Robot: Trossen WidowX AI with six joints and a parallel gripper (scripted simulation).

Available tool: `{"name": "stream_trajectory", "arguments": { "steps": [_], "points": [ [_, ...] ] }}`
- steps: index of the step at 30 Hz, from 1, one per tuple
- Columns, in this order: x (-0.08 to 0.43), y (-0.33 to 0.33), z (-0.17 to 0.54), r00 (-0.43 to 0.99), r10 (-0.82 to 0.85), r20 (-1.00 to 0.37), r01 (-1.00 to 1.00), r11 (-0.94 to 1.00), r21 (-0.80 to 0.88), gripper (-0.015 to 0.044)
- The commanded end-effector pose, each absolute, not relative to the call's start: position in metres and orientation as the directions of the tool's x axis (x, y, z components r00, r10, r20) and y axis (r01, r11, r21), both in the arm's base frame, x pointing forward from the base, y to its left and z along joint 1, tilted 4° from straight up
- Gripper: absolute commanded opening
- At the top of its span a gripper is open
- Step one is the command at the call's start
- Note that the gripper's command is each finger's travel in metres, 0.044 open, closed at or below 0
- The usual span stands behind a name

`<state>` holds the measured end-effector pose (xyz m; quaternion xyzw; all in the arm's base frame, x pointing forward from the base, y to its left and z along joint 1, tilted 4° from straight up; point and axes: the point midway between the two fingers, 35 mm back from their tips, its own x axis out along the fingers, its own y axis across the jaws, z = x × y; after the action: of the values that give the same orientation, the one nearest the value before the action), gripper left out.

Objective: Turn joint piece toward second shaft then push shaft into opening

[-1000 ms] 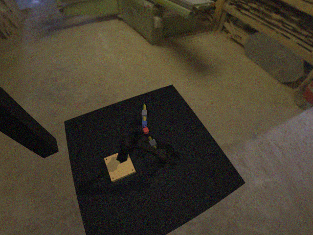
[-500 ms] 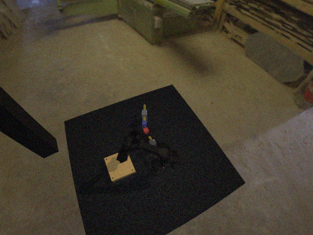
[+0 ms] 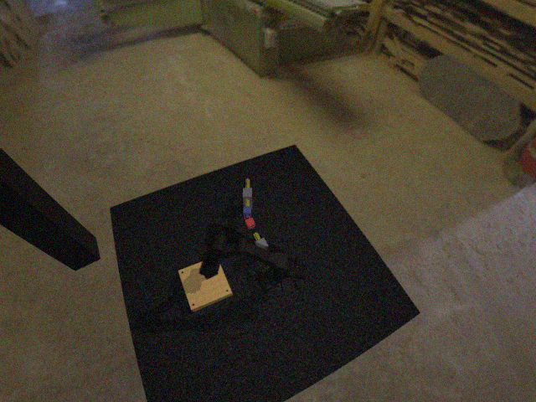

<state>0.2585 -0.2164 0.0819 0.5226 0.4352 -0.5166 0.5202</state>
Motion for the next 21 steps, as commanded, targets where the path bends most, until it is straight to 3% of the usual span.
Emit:
{"name": "stream_trajectory", "arguments": {
  "steps": [1, 21],
  "points": [
    [0.259, -0.210, 0.081, 0.079, -0.079, -0.994, 0.993, -0.083, 0.086, 0.0000],
    [0.262, -0.180, 0.079, 0.070, -0.075, -0.995, 0.993, -0.086, 0.076, 0.0000]
  ]
}}
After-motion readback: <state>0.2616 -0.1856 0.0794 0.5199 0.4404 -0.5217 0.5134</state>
